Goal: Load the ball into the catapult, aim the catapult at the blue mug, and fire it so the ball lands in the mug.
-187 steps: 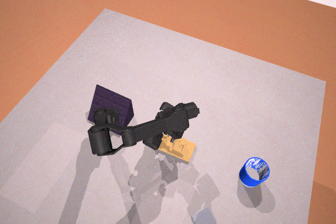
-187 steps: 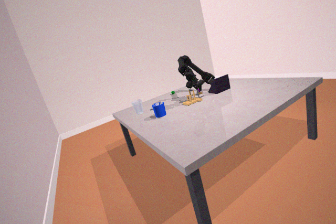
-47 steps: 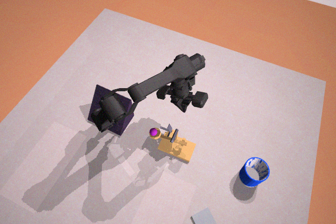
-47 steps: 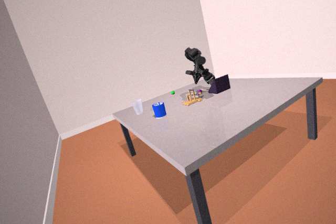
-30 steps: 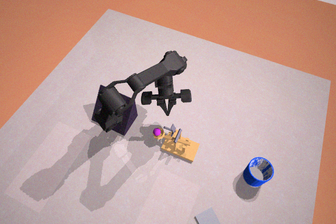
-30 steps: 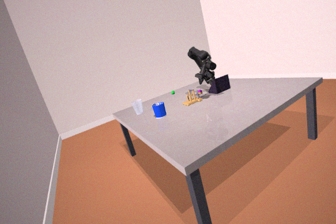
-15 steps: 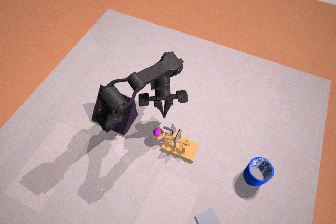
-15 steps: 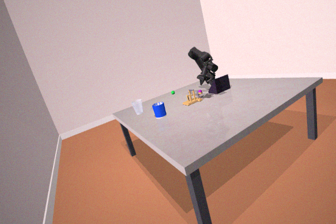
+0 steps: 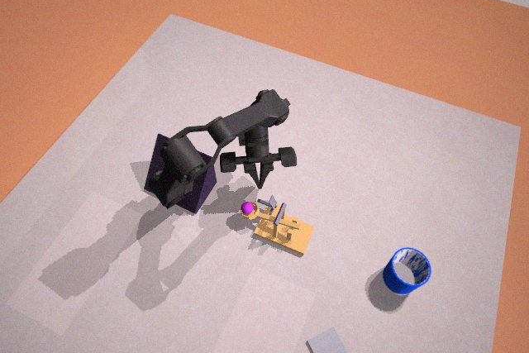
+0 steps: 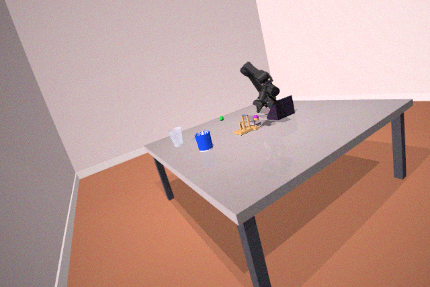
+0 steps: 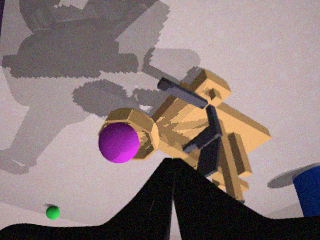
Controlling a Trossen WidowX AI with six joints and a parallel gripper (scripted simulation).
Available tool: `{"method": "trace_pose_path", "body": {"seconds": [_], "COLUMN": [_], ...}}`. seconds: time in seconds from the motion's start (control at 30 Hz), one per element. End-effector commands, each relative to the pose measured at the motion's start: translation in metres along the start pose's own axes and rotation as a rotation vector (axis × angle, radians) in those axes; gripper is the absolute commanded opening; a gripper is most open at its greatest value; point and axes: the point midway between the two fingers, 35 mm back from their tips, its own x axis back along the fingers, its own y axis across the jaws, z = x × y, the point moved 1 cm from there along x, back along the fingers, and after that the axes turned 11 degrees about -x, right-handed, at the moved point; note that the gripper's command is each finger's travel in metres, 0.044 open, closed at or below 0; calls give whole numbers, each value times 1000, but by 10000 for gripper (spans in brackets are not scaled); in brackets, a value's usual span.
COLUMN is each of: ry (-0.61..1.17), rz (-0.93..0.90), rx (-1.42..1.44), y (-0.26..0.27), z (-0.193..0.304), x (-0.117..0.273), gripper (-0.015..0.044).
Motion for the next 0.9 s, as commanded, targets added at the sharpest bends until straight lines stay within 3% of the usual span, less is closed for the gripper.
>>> {"method": "trace_pose_path", "body": {"seconds": [0.0, 0.87], "ry": [6, 8], "rz": [0, 0], "rx": [9, 9], "y": [1, 7], "z": [-3, -24], "x": [-7, -44], "gripper": [0, 0]}}
